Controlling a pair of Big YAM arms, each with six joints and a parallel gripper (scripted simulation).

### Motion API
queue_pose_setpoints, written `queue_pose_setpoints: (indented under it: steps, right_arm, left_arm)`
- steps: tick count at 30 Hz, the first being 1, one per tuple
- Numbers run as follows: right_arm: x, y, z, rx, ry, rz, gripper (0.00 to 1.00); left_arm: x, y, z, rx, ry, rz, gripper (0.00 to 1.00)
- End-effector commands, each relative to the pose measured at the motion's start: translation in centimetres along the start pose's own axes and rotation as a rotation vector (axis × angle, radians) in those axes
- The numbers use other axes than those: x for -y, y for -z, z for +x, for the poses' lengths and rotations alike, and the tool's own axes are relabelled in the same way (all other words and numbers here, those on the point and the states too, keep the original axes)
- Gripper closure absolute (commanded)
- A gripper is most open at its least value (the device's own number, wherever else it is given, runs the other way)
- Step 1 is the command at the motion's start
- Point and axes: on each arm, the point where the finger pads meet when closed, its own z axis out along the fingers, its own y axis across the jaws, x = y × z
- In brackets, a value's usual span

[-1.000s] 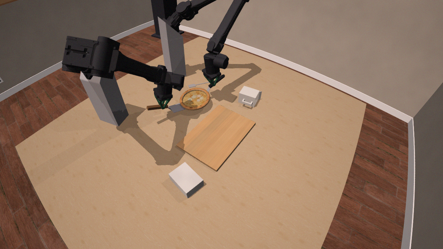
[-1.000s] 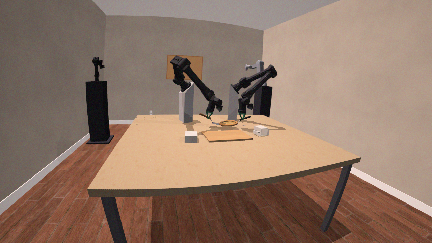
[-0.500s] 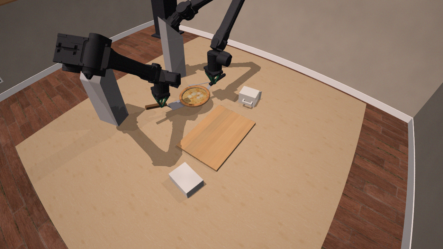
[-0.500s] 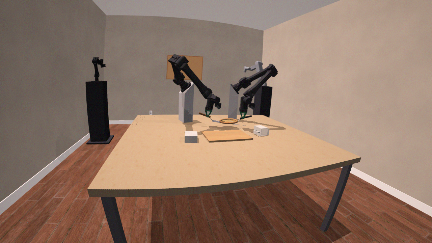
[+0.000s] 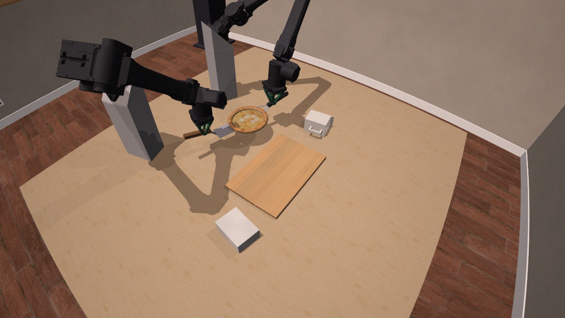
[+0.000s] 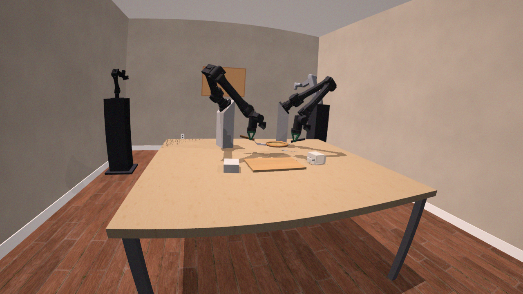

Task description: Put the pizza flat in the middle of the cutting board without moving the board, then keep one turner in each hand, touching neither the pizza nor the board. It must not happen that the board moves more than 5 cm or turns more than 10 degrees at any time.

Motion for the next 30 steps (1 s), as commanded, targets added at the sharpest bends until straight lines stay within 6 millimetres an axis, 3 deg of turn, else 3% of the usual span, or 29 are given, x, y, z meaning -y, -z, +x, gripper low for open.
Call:
queue_pose_setpoints:
  steps: [1, 5, 7, 12, 14, 17, 18, 21, 22, 25, 30]
  right_arm:
    - [1.8, 1.5, -0.7, 0.046, 0.005, 0.036, 0.94]
    - [1.7, 1.3, -1.3, 0.053, -0.001, 0.033, 0.94]
    - [0.0, 0.8, -0.7, 0.040, 0.029, 0.018, 0.94]
    - [-0.2, 0.9, -0.7, 0.040, 0.029, 0.020, 0.94]
    - [1.7, 1.7, -1.2, 0.051, 0.000, 0.031, 0.94]
    - [1.7, 1.7, -1.1, 0.051, -0.006, 0.031, 0.94]
    - [1.9, 1.7, -1.3, 0.063, -0.004, 0.045, 0.94]
    - [1.0, 1.5, -0.8, 0.054, 0.010, 0.034, 0.94]
    - [2.5, 0.8, -0.3, 0.037, 0.003, 0.008, 0.94]
    - [4.2, 0.9, -0.2, 0.037, 0.008, 0.007, 0.94]
    - [4.5, 1.3, -0.9, 0.045, 0.021, 0.020, 0.94]
  left_arm:
    - [1.6, 1.3, -1.0, 0.002, 0.026, 0.028, 0.94]
    - [1.3, 1.2, 0.4, -0.003, 0.002, 0.028, 0.94]
    - [1.0, 1.3, 0.5, 0.000, 0.011, 0.038, 0.94]
    - [0.7, 1.4, 0.5, -0.002, -0.001, 0.030, 0.94]
    - [1.3, 1.2, 0.5, -0.004, -0.003, 0.023, 0.94]
    - [1.2, 1.0, 0.7, -0.006, -0.009, 0.017, 0.94]
    - [0.9, 0.5, -1.5, -0.014, 0.008, 0.010, 0.94]
    - [0.6, 0.6, -0.7, -0.007, 0.019, 0.023, 0.94]
    - [0.3, 0.5, -0.5, -0.011, 0.008, 0.012, 0.94]
    - [0.4, 0.5, -0.6, -0.011, 0.008, 0.011, 0.94]
    - [2.1, 0.4, 0.2, -0.027, 0.003, 0.008, 0.94]
